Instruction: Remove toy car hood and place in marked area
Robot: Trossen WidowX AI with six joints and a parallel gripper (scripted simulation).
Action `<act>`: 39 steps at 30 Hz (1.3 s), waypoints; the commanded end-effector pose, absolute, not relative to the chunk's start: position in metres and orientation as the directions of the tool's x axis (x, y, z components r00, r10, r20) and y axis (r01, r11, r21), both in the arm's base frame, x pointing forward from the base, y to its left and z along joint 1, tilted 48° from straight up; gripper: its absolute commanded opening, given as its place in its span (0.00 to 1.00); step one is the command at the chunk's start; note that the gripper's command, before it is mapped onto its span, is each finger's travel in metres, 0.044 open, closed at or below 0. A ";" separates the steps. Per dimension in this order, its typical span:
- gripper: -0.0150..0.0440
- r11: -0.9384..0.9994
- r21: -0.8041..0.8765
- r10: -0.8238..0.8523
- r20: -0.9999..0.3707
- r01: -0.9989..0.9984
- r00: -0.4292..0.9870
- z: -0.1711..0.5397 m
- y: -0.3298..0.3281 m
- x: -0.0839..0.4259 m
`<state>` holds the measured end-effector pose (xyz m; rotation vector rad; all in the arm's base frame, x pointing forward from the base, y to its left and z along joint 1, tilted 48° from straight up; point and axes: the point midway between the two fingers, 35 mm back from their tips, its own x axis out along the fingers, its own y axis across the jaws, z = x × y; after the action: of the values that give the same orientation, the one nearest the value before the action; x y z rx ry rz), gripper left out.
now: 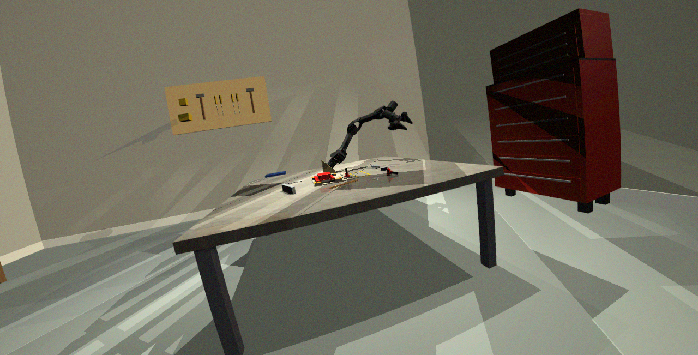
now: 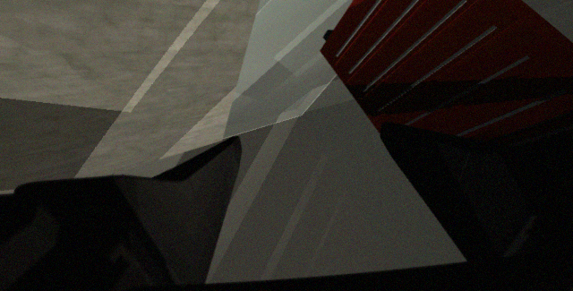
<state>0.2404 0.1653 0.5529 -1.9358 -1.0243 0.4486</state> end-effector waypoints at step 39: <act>1.00 0.667 0.094 0.492 -0.801 -0.739 0.342 0.133 -0.092 0.412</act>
<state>0.4246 -0.0705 0.1687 -0.5088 0.7852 0.8443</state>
